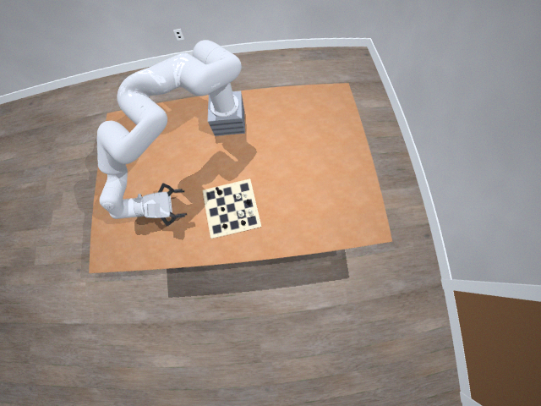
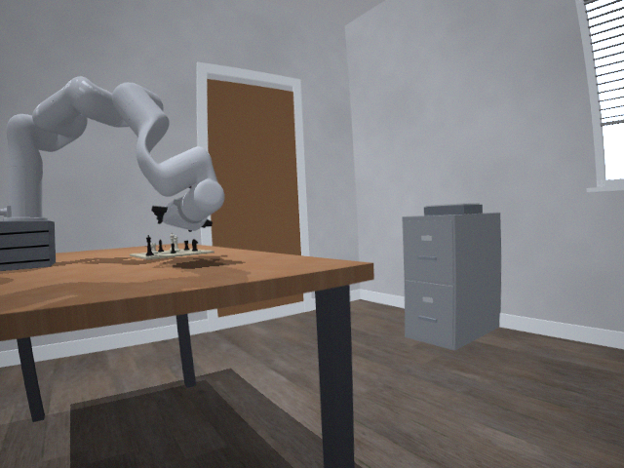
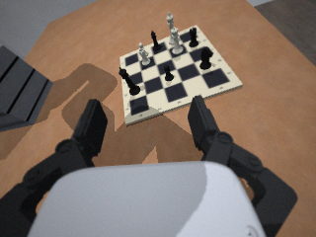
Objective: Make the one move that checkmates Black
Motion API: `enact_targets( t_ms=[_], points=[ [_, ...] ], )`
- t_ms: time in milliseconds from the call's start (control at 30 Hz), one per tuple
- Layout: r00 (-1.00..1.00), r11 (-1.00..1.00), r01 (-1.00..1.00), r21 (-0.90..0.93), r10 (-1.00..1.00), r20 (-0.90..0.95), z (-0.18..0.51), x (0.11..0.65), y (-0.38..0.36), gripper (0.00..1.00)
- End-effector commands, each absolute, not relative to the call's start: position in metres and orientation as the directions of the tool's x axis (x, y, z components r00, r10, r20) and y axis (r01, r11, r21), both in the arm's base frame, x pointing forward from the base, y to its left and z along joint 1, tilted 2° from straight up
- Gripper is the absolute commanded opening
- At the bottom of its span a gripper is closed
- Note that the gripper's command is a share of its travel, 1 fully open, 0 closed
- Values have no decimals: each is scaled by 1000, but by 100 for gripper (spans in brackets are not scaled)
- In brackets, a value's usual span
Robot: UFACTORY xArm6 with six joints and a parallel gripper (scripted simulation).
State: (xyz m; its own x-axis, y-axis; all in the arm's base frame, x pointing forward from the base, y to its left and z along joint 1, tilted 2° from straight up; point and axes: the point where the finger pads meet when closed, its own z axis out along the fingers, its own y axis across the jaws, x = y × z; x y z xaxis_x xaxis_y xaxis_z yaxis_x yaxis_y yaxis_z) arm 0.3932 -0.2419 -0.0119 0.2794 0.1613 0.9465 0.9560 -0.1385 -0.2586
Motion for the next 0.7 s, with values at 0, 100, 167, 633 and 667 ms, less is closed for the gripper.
enact_targets(
  t_ms=[0,100,167,633,667],
  points=[
    [214,-127,972,-198,122,969,-17,390,-248,100],
    [178,-136,977,-163,104,979,-20,387,-251,100],
    [162,-140,979,-147,96,982,-22,386,-252,100],
    [140,-146,981,-127,87,986,-24,384,-254,100],
    [140,-146,981,-127,87,986,-24,384,-254,100]
  ],
)
